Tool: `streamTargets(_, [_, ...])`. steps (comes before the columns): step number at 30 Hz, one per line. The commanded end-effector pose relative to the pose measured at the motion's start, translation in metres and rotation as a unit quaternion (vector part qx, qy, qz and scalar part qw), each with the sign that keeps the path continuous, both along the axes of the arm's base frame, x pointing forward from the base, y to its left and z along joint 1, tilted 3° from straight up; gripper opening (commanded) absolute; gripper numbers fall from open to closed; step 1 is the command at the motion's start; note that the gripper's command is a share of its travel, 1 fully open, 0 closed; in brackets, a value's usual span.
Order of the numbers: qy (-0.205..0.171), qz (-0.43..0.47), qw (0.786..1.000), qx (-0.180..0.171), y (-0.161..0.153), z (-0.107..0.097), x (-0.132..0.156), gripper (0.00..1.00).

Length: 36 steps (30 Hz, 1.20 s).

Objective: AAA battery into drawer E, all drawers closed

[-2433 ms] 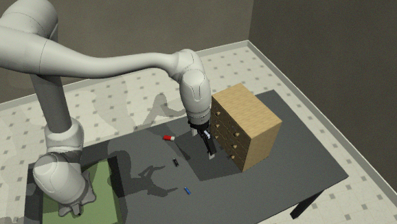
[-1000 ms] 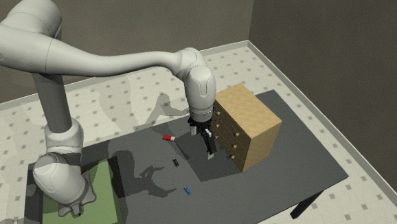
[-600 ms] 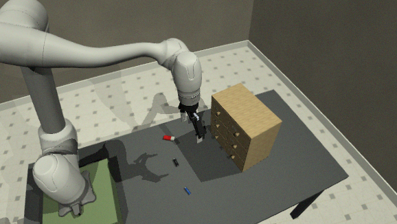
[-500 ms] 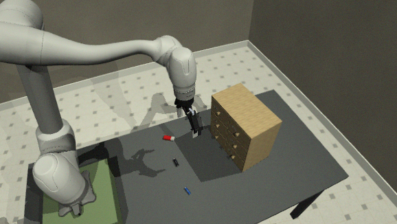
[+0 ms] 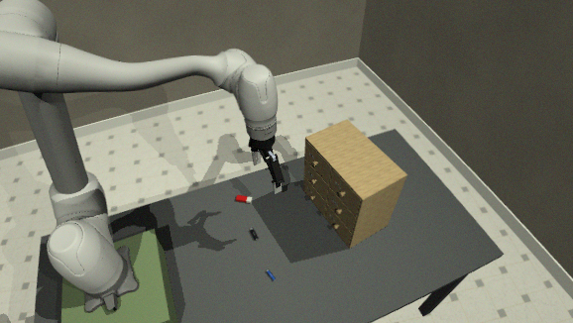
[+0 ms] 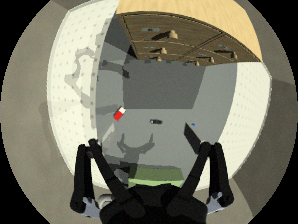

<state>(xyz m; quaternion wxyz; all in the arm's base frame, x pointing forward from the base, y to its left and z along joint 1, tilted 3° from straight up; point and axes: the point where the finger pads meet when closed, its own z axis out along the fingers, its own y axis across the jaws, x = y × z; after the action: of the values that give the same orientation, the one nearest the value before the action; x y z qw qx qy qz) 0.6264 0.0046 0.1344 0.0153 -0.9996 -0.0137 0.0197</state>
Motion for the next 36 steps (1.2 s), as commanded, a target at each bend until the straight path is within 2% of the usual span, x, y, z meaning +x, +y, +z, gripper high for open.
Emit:
streamTargets(1, [-0.007,0.0,1.0,0.0,0.0,-0.001,0.001,1.0])
streamTargets(11, [-0.041,-0.001,0.999,0.001,0.0,-0.007,0.007,1.0])
streamTargets(15, [-0.068,-0.002,0.998,0.002,0.001,-0.012,0.011,1.0])
streamTargets(26, [-0.171,-0.005,0.985,0.005,0.002,-0.029,0.027,1.0])
streamTargets(28, [-0.171,-0.005,0.985,0.005,0.002,-0.029,0.027,1.0])
streamTargets(36, [-0.266,-0.008,0.964,0.008,0.003,-0.046,0.043,1.0])
